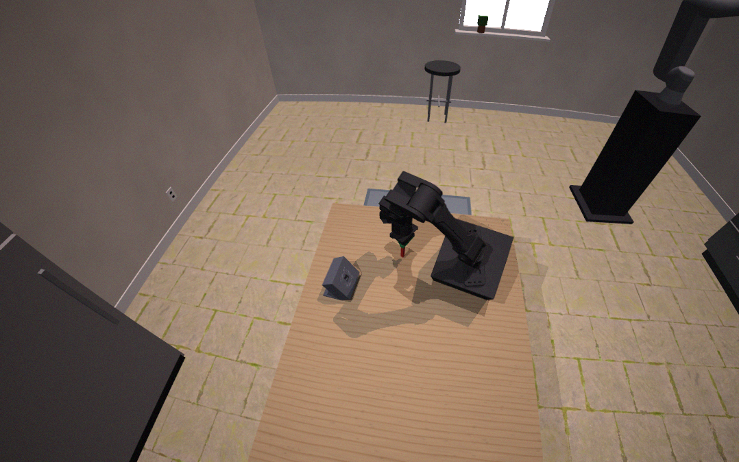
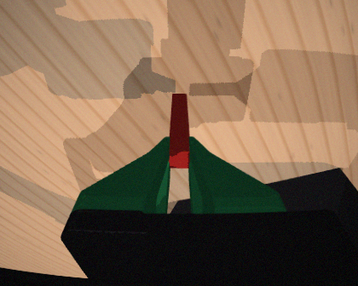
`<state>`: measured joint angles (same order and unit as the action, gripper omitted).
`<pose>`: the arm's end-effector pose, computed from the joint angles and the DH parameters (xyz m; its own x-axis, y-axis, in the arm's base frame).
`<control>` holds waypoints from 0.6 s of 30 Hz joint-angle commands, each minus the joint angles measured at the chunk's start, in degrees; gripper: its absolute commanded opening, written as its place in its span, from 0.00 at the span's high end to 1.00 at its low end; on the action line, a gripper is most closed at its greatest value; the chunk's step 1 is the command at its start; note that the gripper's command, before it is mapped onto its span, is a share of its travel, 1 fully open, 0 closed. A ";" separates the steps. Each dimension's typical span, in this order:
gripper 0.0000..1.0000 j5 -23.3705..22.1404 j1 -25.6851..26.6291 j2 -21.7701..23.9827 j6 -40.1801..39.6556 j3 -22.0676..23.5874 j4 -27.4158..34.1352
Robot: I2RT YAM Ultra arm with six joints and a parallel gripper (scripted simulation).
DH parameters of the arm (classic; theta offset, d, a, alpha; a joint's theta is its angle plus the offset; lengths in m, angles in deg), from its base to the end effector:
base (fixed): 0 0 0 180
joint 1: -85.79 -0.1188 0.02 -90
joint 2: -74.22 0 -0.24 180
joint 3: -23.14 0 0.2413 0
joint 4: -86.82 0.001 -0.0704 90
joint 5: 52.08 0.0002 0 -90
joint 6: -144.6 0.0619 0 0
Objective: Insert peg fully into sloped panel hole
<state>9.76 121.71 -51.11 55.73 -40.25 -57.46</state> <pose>0.2246 -0.1254 -0.0222 -0.7912 0.5947 0.1425 0.5839 0.6655 0.4650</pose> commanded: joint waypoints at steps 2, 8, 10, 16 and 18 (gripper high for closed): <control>1.00 0.49 3.74 6.16 -3.46 -2.02 8.20; 1.00 0.83 5.95 9.44 -5.92 -3.95 14.55; 1.00 0.88 6.24 9.65 -6.40 -4.54 15.75; 1.00 1.97 2.77 9.94 -3.22 -0.01 8.79; 1.00 2.50 2.01 10.42 -2.67 0.52 7.83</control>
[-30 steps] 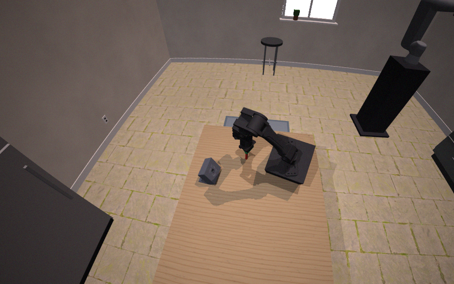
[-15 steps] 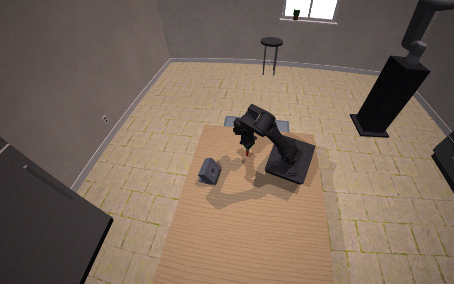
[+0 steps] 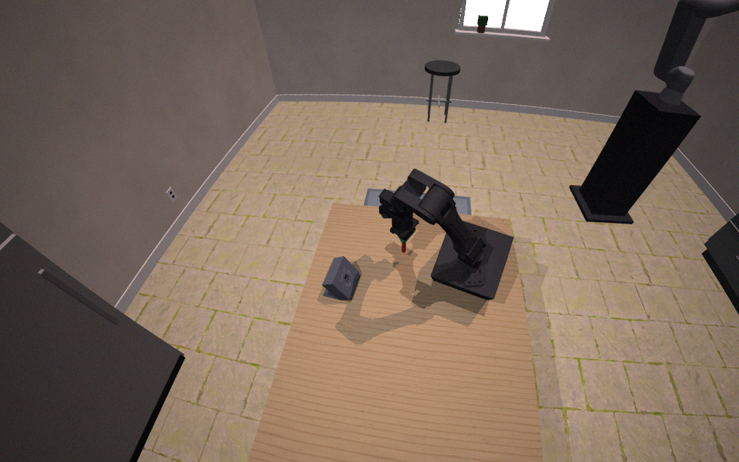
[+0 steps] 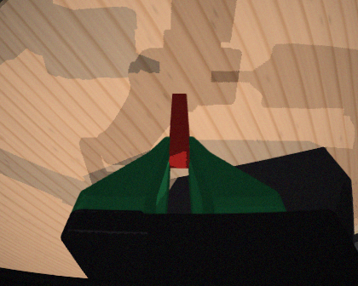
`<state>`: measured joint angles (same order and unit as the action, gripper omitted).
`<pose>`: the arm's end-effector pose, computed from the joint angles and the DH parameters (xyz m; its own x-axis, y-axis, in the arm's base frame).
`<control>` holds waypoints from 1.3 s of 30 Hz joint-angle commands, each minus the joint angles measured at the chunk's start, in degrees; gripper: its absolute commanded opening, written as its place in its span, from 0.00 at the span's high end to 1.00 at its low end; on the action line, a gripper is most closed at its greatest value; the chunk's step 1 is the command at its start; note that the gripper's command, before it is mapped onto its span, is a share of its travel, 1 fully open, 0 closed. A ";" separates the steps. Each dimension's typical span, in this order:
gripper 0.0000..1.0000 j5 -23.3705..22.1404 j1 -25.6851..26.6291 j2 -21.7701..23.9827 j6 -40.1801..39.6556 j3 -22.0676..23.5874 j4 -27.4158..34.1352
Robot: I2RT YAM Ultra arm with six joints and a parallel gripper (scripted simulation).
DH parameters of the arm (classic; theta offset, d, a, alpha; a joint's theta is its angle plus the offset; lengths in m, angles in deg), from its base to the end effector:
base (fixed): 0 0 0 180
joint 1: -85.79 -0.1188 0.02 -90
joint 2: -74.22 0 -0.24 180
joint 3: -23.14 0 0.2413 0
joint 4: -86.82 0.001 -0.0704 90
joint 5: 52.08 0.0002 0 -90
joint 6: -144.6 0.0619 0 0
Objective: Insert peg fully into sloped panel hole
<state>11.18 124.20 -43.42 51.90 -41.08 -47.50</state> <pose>0.2178 -0.1359 0.0136 -0.8016 0.5819 0.1371 0.5735 0.6837 0.4512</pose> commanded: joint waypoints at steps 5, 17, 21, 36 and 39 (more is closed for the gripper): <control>1.00 2.43 -2.38 3.96 2.58 2.73 -4.59; 1.00 5.22 -6.19 6.39 5.44 5.56 -9.66; 1.00 6.32 -7.71 7.38 6.59 6.69 -11.67; 1.00 9.94 -12.67 10.55 10.31 10.37 -18.26; 1.00 10.77 -13.81 11.29 11.17 11.22 -19.77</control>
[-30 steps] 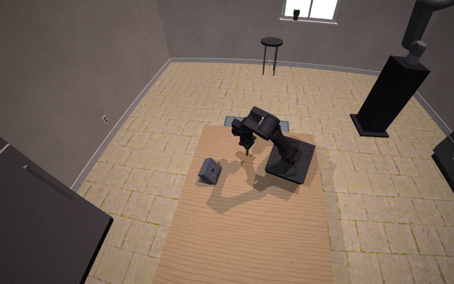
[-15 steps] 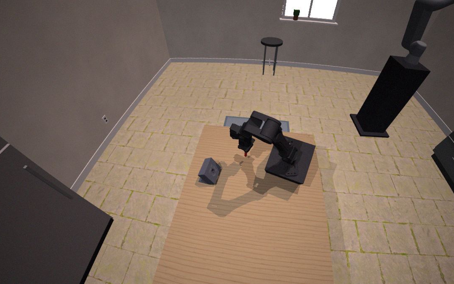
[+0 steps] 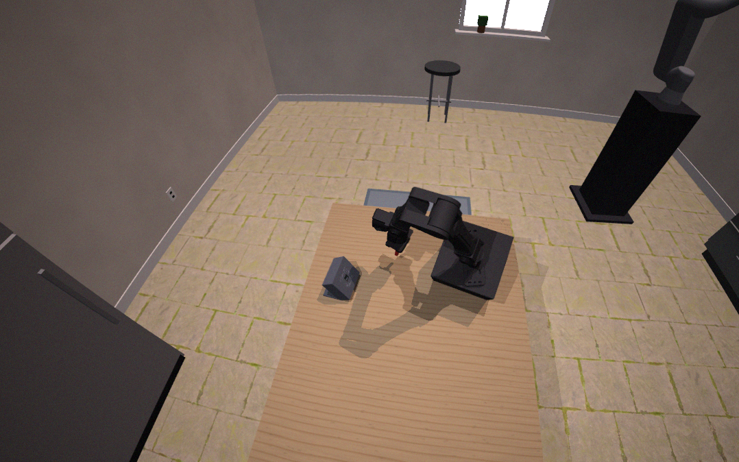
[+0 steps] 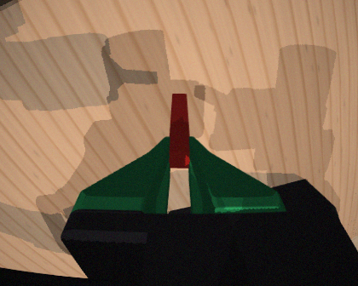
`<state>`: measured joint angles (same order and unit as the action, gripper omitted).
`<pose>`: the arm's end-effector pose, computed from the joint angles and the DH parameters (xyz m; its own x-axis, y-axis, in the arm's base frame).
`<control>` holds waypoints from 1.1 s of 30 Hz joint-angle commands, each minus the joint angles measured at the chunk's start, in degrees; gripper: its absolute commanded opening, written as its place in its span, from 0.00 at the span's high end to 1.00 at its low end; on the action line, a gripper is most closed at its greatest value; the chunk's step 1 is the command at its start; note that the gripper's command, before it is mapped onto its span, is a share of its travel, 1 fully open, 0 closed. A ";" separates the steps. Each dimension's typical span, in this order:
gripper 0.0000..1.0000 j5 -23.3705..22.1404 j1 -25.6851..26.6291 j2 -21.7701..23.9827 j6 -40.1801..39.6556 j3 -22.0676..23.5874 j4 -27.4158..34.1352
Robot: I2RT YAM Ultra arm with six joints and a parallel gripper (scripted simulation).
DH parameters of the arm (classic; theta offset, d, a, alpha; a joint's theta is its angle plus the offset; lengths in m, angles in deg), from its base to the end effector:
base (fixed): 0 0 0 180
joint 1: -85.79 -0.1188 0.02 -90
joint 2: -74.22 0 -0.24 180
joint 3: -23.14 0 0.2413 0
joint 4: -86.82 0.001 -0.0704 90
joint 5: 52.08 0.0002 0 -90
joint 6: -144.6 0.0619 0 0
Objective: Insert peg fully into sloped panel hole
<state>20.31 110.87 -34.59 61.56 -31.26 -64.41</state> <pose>0.2375 -0.0894 0.0212 -0.8477 0.5242 -0.0815 0.4777 0.8210 0.3126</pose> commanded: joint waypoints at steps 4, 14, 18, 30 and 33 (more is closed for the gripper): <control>1.00 2.30 -0.73 2.96 2.14 2.03 -3.96; 1.00 4.98 -5.06 5.38 4.94 4.80 -8.93; 1.00 6.09 -6.58 6.36 6.09 5.93 -10.95; 1.00 8.87 -10.40 8.79 8.95 8.76 -16.03; 1.00 9.70 -11.55 9.52 9.81 9.61 -17.54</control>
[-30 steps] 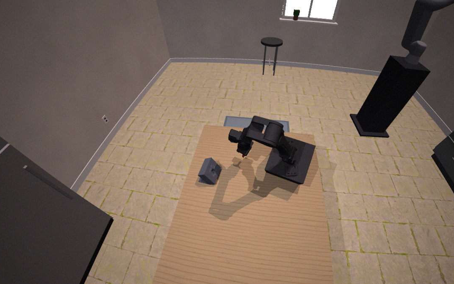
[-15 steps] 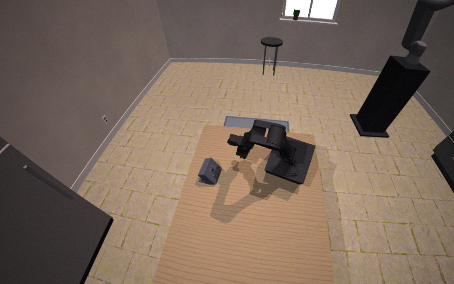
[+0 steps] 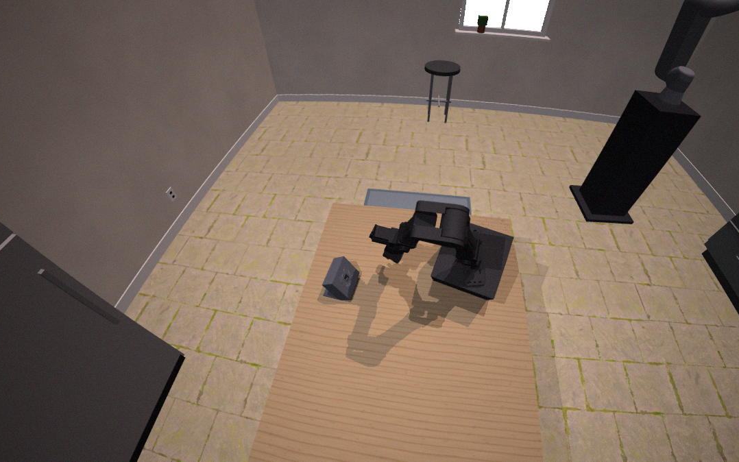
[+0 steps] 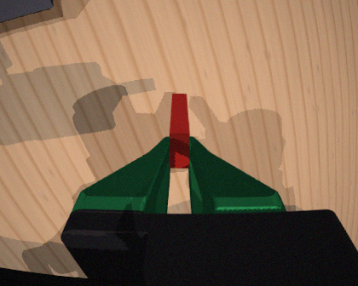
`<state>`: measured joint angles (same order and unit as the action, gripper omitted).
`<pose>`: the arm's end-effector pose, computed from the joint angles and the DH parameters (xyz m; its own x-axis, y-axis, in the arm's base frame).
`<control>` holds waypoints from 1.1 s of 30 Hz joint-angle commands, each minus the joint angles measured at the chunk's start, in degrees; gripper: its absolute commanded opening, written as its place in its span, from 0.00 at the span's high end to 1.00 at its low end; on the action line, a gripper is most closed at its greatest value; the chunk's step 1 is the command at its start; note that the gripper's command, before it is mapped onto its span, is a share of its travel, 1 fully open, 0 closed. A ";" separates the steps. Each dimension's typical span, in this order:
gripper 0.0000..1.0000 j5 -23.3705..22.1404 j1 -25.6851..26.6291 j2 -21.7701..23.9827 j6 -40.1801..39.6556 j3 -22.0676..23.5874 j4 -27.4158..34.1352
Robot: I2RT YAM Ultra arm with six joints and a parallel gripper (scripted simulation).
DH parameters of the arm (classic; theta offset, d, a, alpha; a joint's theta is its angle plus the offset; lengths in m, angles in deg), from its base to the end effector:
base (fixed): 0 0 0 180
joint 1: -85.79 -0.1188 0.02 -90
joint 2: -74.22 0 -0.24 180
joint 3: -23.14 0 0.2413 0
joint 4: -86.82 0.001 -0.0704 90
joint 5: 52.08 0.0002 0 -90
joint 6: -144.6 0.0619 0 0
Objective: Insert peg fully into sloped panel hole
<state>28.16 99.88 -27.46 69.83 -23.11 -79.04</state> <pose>0.2464 -0.0500 0.0319 -0.8290 0.4750 -0.2951 0.4149 0.8763 0.2450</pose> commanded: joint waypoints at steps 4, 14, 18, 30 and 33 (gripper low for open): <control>1.00 2.41 -1.31 2.88 2.12 2.02 -3.92; 1.00 5.20 -5.13 5.30 4.99 4.85 -9.01; 1.00 6.30 -6.66 6.27 6.13 5.98 -11.03; 1.00 9.09 -10.47 8.67 9.00 8.81 -16.13; 1.00 9.92 -11.62 9.40 9.86 9.65 -17.64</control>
<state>36.07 88.91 -20.38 78.15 -14.98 -93.68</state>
